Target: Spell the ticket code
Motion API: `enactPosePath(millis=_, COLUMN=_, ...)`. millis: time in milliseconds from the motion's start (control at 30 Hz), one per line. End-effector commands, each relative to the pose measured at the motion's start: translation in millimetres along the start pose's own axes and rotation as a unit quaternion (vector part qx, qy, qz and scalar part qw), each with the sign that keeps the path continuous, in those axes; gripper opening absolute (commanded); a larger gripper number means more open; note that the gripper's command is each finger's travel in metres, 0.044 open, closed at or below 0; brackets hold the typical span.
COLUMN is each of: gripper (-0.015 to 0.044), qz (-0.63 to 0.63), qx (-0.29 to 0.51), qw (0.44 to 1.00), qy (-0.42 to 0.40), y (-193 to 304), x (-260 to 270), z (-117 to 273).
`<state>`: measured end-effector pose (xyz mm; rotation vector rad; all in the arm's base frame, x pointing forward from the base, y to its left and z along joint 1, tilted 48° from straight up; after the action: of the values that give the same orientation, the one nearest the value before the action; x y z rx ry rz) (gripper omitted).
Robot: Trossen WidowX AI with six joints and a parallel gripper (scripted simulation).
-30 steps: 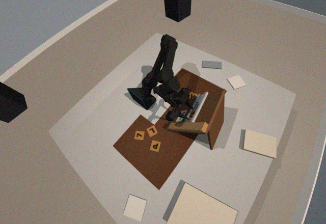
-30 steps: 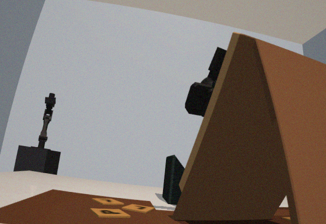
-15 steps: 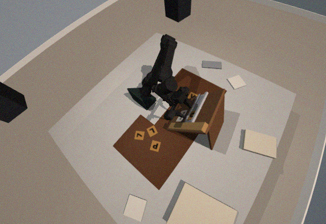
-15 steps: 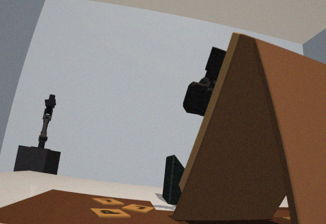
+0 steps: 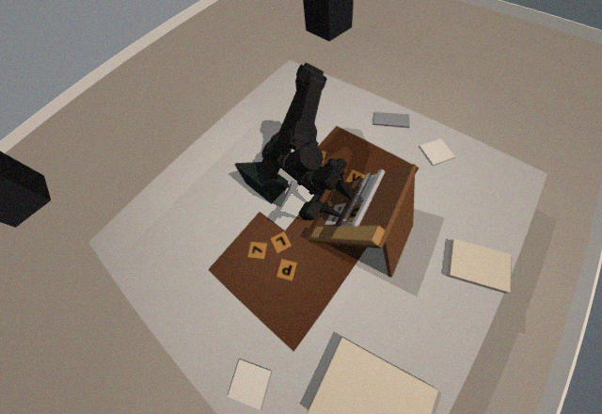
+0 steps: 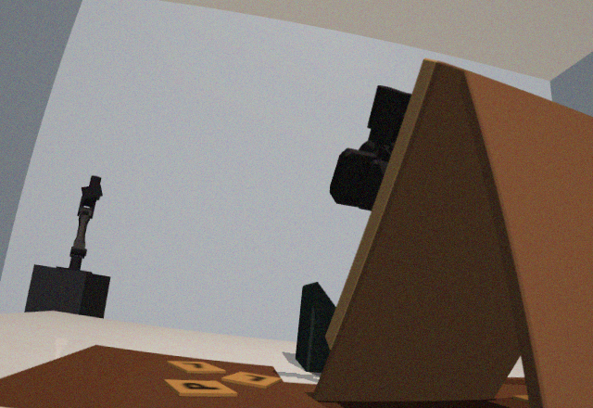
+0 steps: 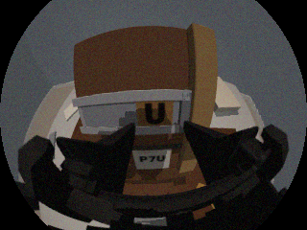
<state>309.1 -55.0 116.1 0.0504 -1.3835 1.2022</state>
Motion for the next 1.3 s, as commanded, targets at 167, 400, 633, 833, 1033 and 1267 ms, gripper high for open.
enactPosePath(millis=167, gripper=0.0295, qz=0.002, qx=-0.001, qw=1.0, qy=-0.001, y=-1.1, x=0.4, z=5.6)
enactPosePath(millis=400, gripper=0.0295, qz=0.002, qx=-0.001, qw=1.0, qy=-0.001, y=-1.5, x=0.7, z=8.4)
enactPosePath(millis=633, gripper=0.0295, qz=0.002, qx=-0.001, qw=1.0, qy=-0.001, y=-2.7, x=1.0, z=10.4)
enactPosePath(millis=833, gripper=0.0295, qz=0.002, qx=-0.001, qw=1.0, qy=-0.001, y=-4.0, x=1.6, z=11.3)
enactPosePath(millis=1033, gripper=0.0164, qz=-0.001, qx=0.0, qw=1.0, qy=0.001, y=-1.6, x=0.5, z=10.5)
enactPosePath(millis=1267, gripper=0.0, qz=-0.001, qx=0.0, qw=1.0, qy=0.001, y=-1.6, x=0.5, z=10.5)
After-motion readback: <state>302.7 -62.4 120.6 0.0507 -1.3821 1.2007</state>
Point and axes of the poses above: the point midway between the two fingers, 35 mm back from their tips, its own z axis back along the fingers, its own x axis across the jaws, y = z × x, the point moved 1 cm from there along z, back along the fingers, and after that the axes turned 3 degrees about -z, right-handed, at the moved point
